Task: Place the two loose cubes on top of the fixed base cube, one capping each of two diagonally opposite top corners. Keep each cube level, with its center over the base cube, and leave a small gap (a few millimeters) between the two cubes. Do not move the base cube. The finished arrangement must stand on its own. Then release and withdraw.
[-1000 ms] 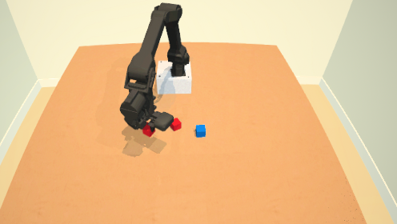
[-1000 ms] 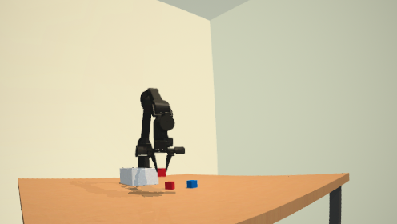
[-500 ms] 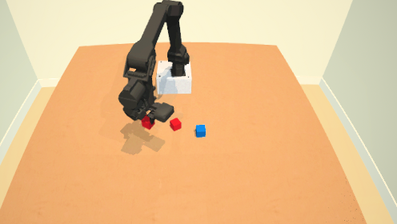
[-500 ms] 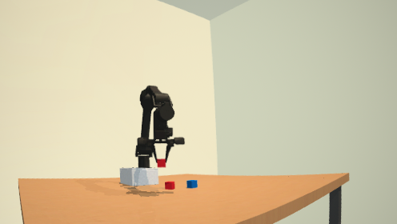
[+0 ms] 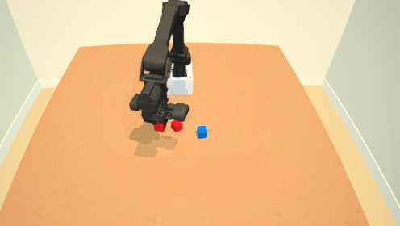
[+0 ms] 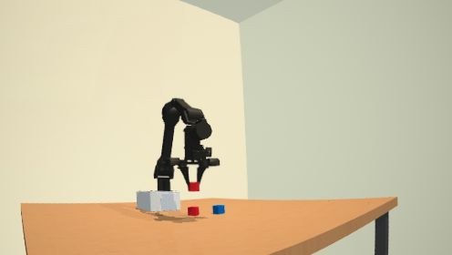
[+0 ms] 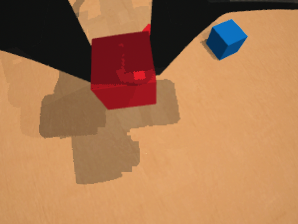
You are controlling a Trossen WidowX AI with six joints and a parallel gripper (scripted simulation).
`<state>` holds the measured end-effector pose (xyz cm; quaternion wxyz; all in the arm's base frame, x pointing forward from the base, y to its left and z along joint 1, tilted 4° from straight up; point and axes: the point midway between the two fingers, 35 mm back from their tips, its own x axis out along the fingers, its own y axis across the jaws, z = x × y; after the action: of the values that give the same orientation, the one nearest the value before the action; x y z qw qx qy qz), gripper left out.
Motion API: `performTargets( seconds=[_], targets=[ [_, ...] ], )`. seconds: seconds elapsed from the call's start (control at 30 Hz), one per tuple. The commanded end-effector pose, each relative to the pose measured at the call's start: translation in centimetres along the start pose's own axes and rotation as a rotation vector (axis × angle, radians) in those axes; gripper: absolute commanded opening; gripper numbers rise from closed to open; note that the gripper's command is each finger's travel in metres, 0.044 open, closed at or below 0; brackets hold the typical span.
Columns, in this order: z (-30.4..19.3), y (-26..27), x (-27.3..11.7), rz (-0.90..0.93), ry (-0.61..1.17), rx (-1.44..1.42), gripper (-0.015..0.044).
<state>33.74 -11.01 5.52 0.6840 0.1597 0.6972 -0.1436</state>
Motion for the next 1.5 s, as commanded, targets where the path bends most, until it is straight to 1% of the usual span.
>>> performTargets(
  seconds=[0.0,0.8,1.47],
  targets=[
    [-0.4,1.3,0.3,0.003,-0.002,-0.089,0.0105],
    [-3.3,8.1,1.6,0.003,-0.016,-0.566,0.0105],
    [-7.1,13.3,2.9,0.023,-0.003,-0.975,0.0105]
  ],
)
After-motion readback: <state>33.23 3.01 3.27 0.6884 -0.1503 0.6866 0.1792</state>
